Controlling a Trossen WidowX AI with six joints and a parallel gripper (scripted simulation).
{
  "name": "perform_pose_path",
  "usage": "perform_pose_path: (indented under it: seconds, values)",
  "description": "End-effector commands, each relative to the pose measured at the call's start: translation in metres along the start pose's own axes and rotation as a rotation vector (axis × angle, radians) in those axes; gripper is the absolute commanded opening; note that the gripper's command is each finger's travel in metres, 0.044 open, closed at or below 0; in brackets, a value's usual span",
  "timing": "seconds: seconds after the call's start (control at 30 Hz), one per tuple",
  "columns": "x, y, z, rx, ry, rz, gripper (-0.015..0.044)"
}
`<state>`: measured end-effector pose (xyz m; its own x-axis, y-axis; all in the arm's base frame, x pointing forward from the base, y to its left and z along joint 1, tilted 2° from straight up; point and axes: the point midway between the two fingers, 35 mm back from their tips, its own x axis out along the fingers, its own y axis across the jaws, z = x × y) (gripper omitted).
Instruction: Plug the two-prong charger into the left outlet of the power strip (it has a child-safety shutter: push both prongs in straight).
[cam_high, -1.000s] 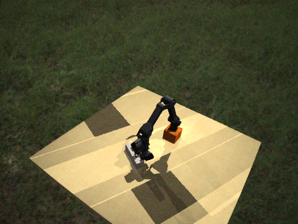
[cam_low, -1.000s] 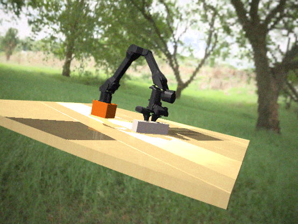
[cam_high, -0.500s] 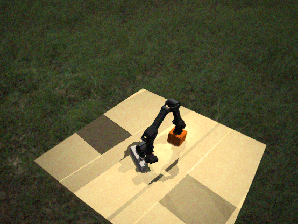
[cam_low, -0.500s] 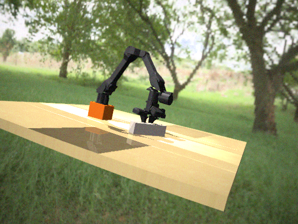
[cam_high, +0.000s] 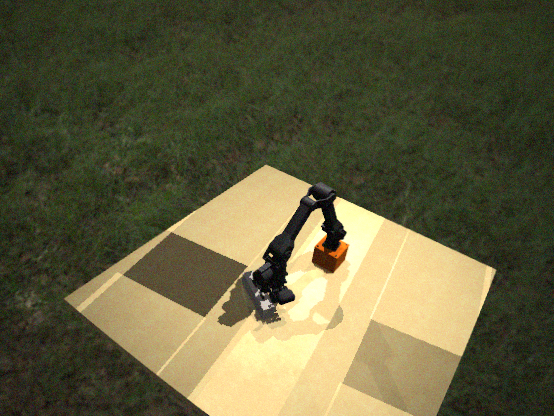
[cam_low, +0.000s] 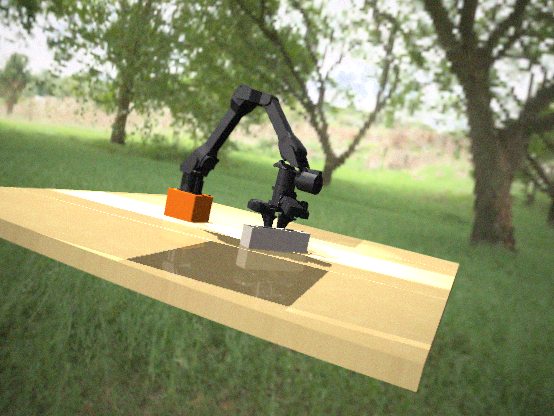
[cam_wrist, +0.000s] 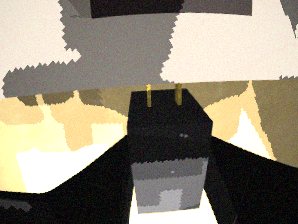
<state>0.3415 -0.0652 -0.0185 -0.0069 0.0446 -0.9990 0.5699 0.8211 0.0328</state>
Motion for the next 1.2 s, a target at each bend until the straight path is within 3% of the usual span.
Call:
perform_pose_path:
  seconds: [0.0,1.17]
  values:
    - [-0.0006,0.0007,0.0004,-0.004,0.0,0.004,0.0]
    - [-0.001,0.0008,0.0083,-0.004,-0.001,0.004,0.0]
